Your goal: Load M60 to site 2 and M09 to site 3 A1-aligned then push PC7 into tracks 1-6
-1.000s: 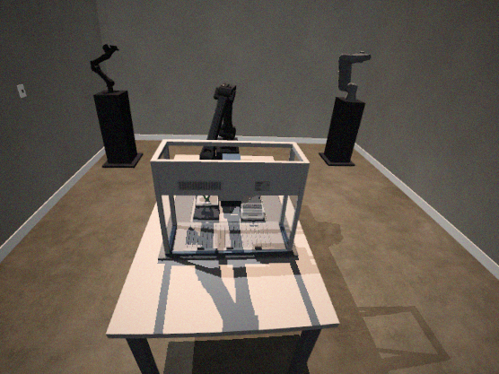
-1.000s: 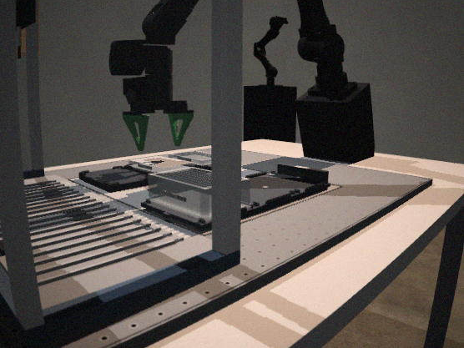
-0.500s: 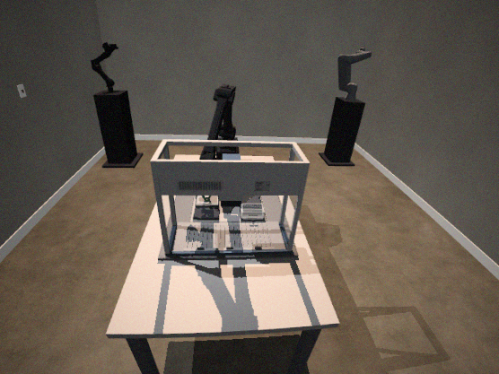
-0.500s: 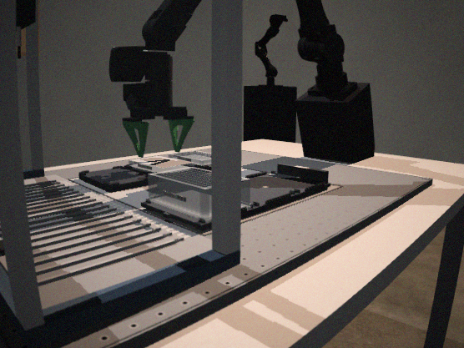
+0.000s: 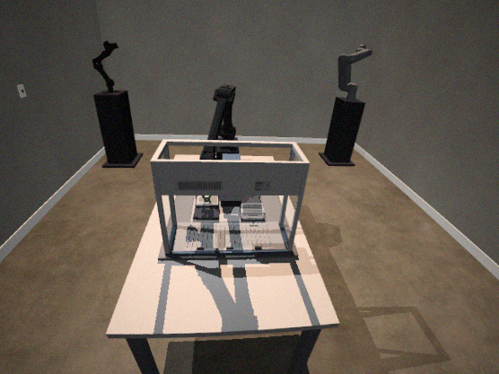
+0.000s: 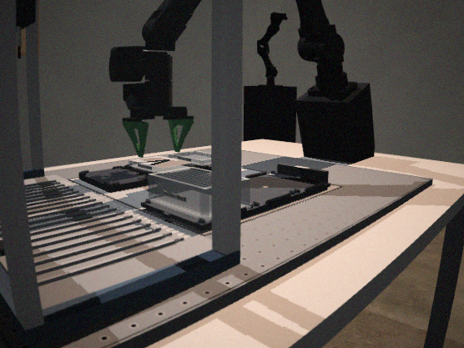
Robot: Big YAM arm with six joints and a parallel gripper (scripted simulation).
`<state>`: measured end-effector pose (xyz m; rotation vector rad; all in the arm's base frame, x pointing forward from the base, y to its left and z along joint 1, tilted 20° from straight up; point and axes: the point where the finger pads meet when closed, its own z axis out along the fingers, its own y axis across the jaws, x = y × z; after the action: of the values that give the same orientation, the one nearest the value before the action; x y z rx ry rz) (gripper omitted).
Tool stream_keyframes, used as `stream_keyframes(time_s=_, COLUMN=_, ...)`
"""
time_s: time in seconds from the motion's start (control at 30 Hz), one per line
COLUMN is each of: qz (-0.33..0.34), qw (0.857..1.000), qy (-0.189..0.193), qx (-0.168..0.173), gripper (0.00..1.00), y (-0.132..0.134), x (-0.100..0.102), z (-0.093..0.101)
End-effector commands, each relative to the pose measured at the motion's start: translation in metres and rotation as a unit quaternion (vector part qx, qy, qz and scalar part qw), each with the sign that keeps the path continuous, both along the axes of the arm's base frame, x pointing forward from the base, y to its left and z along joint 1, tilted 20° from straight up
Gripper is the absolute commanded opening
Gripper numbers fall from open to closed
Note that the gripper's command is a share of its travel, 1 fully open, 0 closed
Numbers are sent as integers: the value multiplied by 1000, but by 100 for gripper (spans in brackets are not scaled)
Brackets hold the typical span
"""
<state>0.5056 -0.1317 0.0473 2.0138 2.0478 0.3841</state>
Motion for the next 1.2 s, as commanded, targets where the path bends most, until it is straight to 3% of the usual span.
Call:
stream_keyframes(time_s=0.0, qz=-1, qw=1000, qy=-5, qx=-2, gripper=100, y=4, x=8, z=-1)
stream_keyframes(time_s=0.2, qz=-1, qw=1000, qy=-1, qx=-1, gripper=100, y=7, x=2, z=-4)
stream_keyframes(time_s=0.27, qz=-1, qw=1000, qy=-10, qx=-4, gripper=100, y=4, x=10, z=4)
stream_keyframes(time_s=0.37, qz=-1, qw=1000, qy=-10, qx=-4, gripper=100, y=4, x=11, z=4)
stream_keyframes(time_s=0.4, qz=-1, qw=1000, qy=-15, qx=-6, gripper=100, y=-2, x=9, z=12)
stream_keyframes(time_s=0.63, qz=-1, qw=1000, qy=-14, qx=-5, gripper=100, y=2, x=19, z=10)
stream_keyframes(time_s=0.7, qz=-1, qw=1000, qy=5, qx=0, gripper=100, y=7, x=2, z=-5)
stream_keyframes(time_s=1.17, qz=0, qw=1000, qy=-3, qx=-2, gripper=100, y=5, x=9, z=1)
